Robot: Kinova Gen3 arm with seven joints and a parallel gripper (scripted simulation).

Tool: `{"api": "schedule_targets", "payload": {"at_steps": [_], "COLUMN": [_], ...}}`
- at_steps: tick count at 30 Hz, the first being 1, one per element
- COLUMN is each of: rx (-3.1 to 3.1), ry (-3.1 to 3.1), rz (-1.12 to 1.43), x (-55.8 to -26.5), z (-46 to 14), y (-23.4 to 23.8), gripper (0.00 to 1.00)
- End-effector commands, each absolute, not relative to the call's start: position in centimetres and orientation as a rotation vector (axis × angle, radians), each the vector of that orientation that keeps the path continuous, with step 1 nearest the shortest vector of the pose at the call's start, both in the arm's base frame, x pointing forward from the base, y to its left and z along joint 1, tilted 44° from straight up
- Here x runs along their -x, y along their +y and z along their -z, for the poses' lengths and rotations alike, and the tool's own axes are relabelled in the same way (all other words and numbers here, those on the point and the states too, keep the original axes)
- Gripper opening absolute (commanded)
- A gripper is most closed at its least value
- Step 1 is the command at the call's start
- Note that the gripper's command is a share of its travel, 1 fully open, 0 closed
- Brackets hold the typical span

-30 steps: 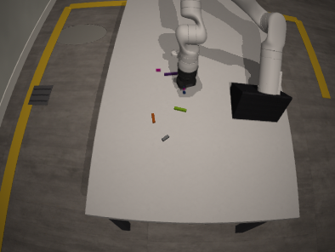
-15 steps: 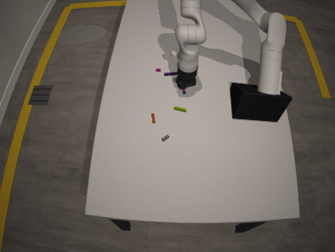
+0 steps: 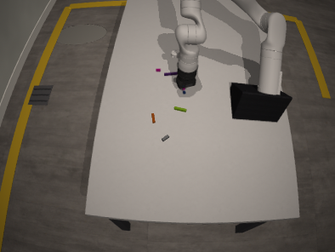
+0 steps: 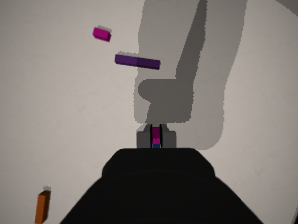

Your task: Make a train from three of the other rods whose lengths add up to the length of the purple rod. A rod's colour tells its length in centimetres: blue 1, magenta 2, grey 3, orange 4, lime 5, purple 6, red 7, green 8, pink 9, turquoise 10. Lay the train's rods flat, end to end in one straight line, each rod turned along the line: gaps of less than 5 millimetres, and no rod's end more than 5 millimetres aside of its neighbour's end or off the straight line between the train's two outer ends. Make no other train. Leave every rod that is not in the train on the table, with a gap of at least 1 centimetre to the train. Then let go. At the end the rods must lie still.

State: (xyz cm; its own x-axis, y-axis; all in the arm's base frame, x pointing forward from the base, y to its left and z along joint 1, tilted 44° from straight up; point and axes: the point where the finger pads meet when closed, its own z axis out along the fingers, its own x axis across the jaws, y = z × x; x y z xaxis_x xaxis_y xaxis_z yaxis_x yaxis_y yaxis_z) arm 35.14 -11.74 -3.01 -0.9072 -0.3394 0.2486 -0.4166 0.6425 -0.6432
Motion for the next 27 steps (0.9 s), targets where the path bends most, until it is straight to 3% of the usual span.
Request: {"api": "schedule_targets", "payload": {"at_steps": [1,27], "rx": [-0.637,-0.637], "ry": [-2.752,-2.752], "rz": [-1.118,-1.118], "x": [-35.18,-35.25], "z": [2.99,3.74], "y": [-11.67,-12.38], "gripper": [0.24,0.24]}}
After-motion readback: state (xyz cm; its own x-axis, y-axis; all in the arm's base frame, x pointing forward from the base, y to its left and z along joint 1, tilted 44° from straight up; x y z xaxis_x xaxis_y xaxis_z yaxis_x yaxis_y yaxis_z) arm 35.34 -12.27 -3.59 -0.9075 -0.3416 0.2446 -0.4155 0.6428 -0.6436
